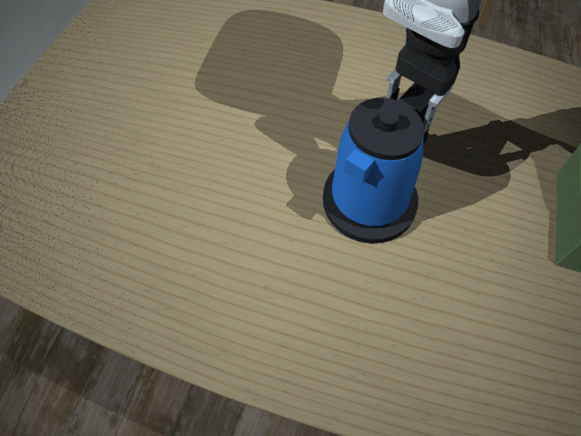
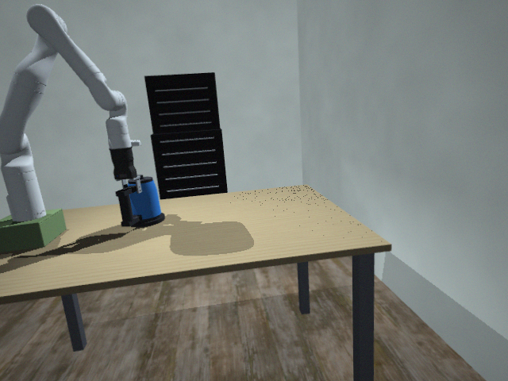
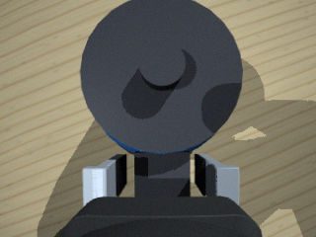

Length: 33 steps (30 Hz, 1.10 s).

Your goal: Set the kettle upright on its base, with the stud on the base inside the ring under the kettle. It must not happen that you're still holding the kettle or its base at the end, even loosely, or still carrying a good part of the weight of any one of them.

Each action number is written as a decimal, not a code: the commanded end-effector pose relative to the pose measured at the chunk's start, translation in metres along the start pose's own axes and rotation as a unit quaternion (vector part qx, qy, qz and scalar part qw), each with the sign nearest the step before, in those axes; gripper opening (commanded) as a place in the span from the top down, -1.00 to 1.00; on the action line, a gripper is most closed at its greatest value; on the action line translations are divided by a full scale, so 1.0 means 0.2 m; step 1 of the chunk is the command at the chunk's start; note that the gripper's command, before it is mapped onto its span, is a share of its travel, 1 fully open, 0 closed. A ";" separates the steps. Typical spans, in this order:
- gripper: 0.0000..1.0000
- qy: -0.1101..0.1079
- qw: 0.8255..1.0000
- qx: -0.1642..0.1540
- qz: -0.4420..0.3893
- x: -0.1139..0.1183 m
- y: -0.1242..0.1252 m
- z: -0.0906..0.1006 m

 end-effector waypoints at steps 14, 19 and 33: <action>-1.00 0.004 1.000 0.001 -0.002 -0.01 0.00 0.19; -1.00 0.003 1.000 0.000 -0.002 -0.01 0.00 0.29; -1.00 0.003 1.000 0.000 -0.002 -0.01 0.00 0.63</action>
Point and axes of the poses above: the point where the finger pads meet when closed, its own z axis back along the fingers, its own x axis across the jaws, y = z × x, the point moved 2 cm from there along z, back along the fingers, and after that the axes turned 9 degrees about z, right-handed, at the moved point
